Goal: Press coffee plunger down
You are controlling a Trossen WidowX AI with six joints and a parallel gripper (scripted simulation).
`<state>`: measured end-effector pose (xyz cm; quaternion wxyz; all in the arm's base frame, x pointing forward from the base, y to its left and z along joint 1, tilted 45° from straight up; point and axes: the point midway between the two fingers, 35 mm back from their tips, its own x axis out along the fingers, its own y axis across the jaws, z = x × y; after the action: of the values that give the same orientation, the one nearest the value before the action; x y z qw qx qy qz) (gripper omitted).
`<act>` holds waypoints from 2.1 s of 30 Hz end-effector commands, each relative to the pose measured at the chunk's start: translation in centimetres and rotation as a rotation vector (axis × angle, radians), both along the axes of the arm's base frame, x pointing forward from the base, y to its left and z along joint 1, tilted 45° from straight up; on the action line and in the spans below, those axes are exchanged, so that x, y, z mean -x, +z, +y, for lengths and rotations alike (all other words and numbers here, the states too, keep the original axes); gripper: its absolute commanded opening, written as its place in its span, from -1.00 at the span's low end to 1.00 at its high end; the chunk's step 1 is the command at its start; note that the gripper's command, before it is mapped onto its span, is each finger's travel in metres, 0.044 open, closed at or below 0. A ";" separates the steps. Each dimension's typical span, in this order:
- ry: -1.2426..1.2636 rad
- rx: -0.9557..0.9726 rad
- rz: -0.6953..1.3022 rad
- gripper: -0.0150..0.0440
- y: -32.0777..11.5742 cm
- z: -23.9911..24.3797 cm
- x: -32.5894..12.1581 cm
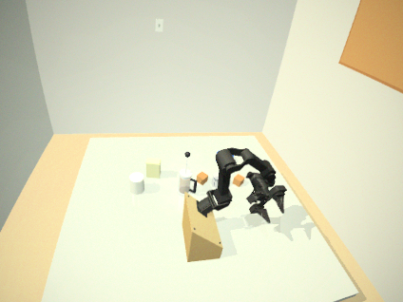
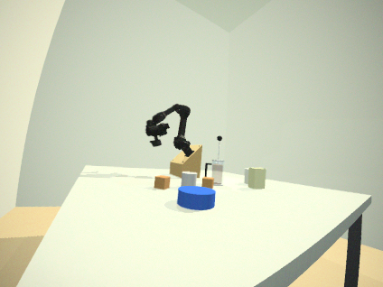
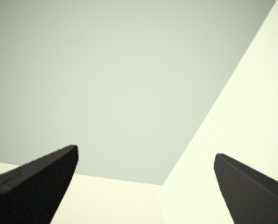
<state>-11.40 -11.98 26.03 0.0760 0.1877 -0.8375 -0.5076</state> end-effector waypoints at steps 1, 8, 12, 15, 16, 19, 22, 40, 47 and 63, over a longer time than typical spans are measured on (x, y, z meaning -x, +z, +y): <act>0.005 0.005 -0.005 0.95 0.0 -0.1 -0.1; 0.161 0.145 -0.184 1.00 -0.6 -3.0 -2.9; 0.254 0.203 -0.328 1.00 -2.1 -4.8 -5.3; 0.335 0.274 -0.431 1.00 -2.4 -5.9 -7.7; 0.348 0.305 -0.494 1.00 -2.5 -6.2 -8.5; 0.430 0.273 -0.577 1.00 -3.7 -6.9 -11.0; 0.465 0.293 -0.656 1.00 -4.3 -6.9 -12.5; 0.665 0.524 -1.583 1.00 -7.0 -0.7 -29.5; 0.610 0.472 -1.877 1.00 -8.1 4.1 -33.0; 0.234 0.214 -2.438 1.00 -10.6 16.9 -35.9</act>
<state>23.98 -1.73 16.87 -0.5764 0.6696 -0.4597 0.0901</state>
